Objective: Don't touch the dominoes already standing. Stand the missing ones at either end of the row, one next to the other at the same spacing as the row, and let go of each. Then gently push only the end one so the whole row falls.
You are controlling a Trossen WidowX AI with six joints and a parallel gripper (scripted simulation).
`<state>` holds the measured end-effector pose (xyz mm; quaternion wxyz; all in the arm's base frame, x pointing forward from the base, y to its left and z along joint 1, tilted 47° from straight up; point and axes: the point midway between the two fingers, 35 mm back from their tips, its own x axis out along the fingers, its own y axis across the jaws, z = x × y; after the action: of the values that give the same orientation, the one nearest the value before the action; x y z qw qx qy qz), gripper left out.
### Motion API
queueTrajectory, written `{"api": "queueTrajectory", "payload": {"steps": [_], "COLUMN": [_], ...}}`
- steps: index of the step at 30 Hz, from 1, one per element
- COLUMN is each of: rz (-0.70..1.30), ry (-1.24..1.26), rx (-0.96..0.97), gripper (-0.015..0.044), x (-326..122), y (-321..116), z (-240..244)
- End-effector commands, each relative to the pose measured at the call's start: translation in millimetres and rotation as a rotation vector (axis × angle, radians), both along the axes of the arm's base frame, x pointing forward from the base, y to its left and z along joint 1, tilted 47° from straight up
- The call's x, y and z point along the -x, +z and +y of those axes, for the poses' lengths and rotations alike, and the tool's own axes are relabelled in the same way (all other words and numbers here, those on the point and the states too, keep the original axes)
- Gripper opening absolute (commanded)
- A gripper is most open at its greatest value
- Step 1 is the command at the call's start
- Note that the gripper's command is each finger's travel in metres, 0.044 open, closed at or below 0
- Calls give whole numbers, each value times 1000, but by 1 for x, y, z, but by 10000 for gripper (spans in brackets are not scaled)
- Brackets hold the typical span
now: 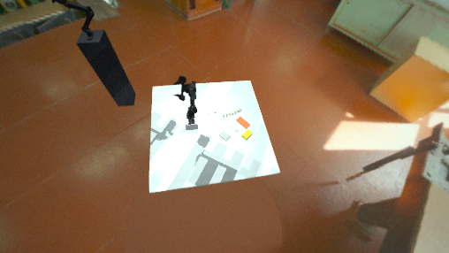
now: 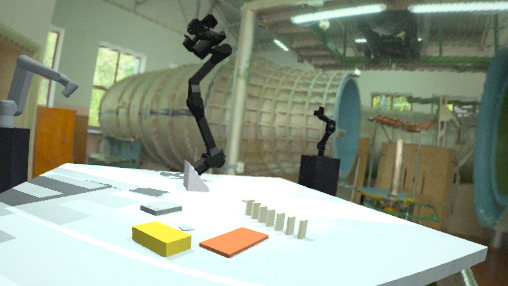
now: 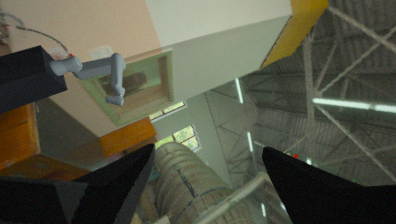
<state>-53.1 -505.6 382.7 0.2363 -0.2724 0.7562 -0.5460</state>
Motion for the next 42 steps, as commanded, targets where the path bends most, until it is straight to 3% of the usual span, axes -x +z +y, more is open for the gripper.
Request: {"api": "queueTrajectory", "payload": {"steps": [1, 10, 15, 20, 29, 42], "rz": [1, 43, 85, 162, 356, 645], "ry": [-2, -103, -79, -192, -335, -747], "rx": [3, 175, 349, 514, 759, 1097], "gripper": [374, 137, 6, 0, 0, 0], "x": [1, 53, 58, 91, 106, 75], "y": [2, 79, 131, 184, 257, 296], "z": [1, 56, 89, 152, 278, 491]}}
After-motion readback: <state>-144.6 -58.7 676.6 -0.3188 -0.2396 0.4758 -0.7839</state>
